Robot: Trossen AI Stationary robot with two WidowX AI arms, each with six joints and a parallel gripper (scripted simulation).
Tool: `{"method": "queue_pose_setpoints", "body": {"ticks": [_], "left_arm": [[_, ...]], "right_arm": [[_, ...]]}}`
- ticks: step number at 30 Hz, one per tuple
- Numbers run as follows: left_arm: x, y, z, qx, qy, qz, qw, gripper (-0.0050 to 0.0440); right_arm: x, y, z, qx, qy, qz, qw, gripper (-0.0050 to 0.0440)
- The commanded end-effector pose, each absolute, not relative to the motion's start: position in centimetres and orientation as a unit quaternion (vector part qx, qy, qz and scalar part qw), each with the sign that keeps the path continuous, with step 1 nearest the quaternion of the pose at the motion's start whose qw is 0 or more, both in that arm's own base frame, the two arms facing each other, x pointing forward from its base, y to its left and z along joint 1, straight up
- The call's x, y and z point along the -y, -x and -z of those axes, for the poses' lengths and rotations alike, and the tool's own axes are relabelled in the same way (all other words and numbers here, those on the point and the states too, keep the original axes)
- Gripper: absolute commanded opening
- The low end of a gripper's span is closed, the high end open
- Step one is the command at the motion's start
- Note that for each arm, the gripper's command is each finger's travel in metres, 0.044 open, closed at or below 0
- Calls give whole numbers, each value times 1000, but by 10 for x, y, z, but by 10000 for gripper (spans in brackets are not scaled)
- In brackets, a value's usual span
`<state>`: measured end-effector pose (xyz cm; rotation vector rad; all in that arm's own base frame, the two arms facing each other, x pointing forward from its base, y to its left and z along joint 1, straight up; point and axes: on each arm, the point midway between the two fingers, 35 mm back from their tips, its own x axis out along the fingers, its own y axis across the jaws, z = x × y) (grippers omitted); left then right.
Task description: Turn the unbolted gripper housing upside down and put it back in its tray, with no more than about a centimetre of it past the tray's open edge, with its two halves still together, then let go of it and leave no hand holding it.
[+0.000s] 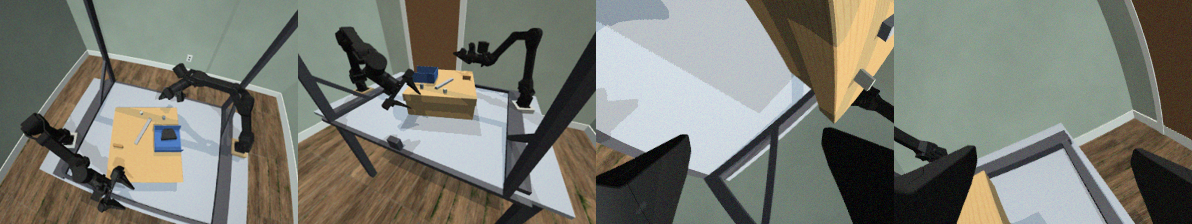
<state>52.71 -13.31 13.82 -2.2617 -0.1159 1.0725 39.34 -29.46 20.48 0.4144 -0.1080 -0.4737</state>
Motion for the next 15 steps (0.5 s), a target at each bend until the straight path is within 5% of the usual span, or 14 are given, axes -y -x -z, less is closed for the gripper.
{"method": "queue_pose_setpoints", "body": {"ticks": [1,8,15], "left_arm": [[106,-524,-165,3,831,-407,378,247],[76,-516,-176,-59,779,-417,465,79],[53,-508,-184,-116,722,-415,541,0]], "right_arm": [[280,-410,-233,48,-188,217,957,437],[259,-428,-243,13,-180,204,962,437],[241,-440,-252,-15,-172,192,966,437]]}}
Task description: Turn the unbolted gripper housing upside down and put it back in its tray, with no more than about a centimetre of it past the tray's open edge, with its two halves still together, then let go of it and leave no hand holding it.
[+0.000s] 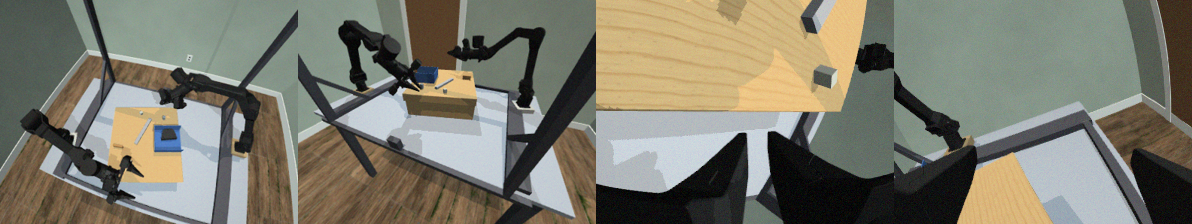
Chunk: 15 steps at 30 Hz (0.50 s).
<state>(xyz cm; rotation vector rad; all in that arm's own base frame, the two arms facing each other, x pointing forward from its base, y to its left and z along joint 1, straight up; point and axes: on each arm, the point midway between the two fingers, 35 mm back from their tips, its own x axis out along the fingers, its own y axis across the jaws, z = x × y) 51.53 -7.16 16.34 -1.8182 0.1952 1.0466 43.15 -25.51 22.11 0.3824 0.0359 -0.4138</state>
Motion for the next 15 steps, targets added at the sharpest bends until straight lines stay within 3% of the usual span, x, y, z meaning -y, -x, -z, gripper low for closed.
{"method": "queue_pose_setpoints", "body": {"ticks": [1,15], "left_arm": [[50,-506,-185,-125,712,-414,553,0],[6,-483,-202,-243,570,-379,687,0]], "right_arm": [[238,-442,-253,-20,-171,190,967,437],[195,-457,-272,-79,-149,162,972,437]]}}
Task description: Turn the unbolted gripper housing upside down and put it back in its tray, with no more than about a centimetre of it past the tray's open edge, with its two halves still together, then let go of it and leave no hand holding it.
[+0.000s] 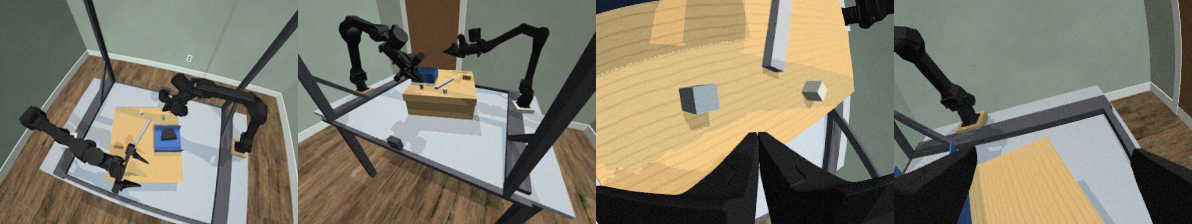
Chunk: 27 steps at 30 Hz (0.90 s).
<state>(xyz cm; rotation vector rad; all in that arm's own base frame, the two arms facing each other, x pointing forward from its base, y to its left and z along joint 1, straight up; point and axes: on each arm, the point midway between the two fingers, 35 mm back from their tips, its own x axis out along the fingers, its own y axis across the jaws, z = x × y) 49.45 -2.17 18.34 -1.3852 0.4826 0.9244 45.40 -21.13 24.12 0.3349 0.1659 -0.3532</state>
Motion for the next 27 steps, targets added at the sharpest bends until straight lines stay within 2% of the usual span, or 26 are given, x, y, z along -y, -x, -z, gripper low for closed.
{"method": "queue_pose_setpoints", "body": {"ticks": [1,15,27], "left_arm": [[3,-481,-203,-252,559,-374,696,0],[-31,-455,-216,-353,389,-299,797,0],[-69,-421,-224,-426,234,-219,846,0]], "right_arm": [[191,-458,-274,-83,-147,160,973,437],[149,-460,-292,-137,-119,131,975,437],[96,-450,-311,-199,-72,90,973,437]]}}
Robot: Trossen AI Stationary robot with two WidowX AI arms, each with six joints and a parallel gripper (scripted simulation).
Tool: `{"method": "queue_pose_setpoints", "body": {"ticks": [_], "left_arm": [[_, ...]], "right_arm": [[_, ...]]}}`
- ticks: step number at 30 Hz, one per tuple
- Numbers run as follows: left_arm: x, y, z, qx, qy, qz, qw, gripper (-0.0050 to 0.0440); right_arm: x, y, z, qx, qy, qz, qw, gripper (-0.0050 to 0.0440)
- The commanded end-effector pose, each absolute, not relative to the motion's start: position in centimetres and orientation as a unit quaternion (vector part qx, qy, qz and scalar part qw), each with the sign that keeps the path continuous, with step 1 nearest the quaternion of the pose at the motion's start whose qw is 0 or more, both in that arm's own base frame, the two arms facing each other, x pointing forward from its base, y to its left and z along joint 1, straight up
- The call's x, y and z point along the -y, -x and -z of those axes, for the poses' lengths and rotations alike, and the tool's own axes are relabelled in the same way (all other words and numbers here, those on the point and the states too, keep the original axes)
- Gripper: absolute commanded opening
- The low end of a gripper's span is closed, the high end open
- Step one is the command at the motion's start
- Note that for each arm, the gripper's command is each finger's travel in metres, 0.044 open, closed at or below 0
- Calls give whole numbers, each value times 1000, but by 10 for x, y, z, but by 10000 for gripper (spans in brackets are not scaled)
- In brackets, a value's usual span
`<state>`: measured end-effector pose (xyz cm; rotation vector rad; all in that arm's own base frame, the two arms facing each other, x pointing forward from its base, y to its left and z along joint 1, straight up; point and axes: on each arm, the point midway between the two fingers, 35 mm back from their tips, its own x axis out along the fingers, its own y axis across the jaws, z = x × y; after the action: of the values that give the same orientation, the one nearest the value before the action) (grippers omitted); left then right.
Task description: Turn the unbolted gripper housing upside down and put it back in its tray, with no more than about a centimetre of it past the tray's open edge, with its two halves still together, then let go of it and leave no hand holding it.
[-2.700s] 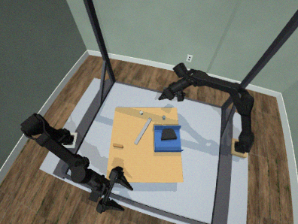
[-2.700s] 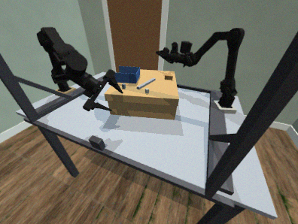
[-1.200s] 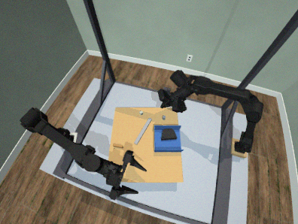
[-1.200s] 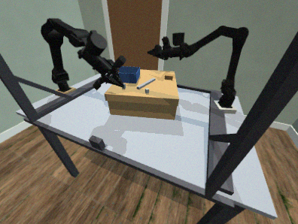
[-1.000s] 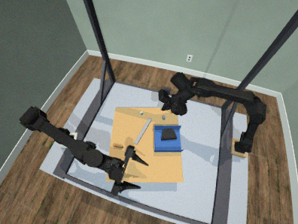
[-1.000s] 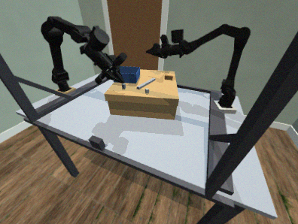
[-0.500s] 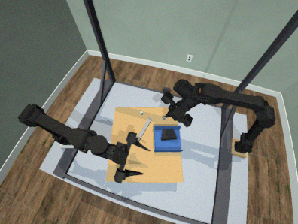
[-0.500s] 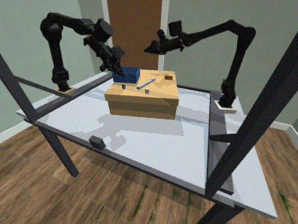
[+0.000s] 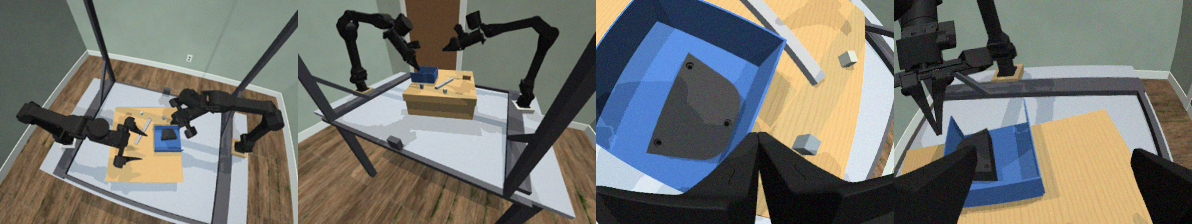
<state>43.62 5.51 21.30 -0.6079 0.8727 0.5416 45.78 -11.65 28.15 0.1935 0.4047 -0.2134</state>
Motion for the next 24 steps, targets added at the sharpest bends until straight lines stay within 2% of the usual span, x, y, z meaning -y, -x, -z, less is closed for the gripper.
{"method": "queue_pose_setpoints", "body": {"ticks": [1,13,24], "left_arm": [[-73,-417,-224,-432,221,-213,848,0],[-104,-386,-223,-482,80,-136,862,0],[-105,-385,-223,-483,75,-133,862,0]], "right_arm": [[91,-449,-312,-205,-67,86,973,437],[48,-429,-325,-254,-12,44,966,437],[47,-428,-326,-256,-11,43,966,437]]}}
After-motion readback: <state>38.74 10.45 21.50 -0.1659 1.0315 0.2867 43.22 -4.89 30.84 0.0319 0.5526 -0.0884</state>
